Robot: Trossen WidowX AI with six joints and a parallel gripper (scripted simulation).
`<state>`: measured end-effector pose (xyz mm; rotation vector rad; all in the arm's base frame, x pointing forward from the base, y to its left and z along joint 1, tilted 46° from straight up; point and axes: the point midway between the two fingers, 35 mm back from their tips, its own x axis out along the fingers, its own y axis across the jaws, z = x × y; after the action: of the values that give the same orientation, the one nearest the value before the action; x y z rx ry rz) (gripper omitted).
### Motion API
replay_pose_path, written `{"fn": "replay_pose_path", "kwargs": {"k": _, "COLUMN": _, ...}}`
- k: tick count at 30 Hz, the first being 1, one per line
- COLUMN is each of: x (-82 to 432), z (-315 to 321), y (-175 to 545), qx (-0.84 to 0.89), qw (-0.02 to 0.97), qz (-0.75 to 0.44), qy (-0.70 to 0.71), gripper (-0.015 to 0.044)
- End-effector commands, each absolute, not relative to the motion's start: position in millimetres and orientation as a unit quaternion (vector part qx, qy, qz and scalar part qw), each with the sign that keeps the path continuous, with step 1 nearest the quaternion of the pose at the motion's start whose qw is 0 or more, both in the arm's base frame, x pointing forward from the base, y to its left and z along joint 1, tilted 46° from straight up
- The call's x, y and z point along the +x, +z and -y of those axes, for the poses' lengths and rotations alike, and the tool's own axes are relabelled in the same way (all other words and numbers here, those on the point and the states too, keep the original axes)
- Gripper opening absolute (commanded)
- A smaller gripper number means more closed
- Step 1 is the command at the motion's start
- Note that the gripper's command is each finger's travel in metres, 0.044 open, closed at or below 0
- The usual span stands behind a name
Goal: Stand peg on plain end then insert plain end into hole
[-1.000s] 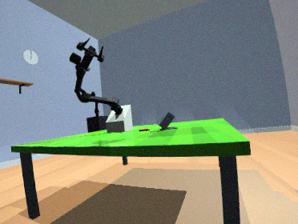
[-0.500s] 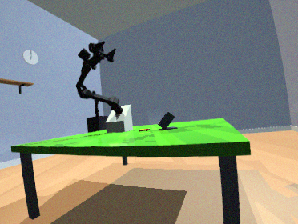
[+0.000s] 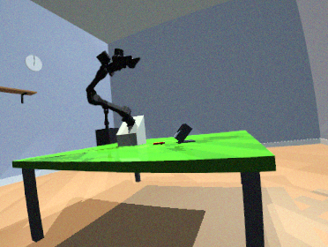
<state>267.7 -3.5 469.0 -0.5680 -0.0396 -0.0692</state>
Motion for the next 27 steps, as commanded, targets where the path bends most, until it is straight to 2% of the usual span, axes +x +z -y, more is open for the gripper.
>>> {"fn": "replay_pose_path", "kwargs": {"k": 1, "x": 287.3, "z": 9.2, "y": 447.8, "qx": -0.216, "qw": 0.975, "qz": -0.023, "qy": -0.043, "gripper": 0.0440}}
{"fn": "replay_pose_path", "kwargs": {"k": 14, "x": 327.3, "z": 25.4, "y": 389.5, "qx": -0.026, "qw": 0.988, "qz": -0.122, "qy": -0.096, "gripper": 0.0440}}
{"fn": "replay_pose_path", "kwargs": {"k": 27, "x": 354.5, "z": 43.2, "y": 326.3, "qx": 0.156, "qw": 0.949, "qz": -0.196, "qy": -0.189, "gripper": 0.0440}}
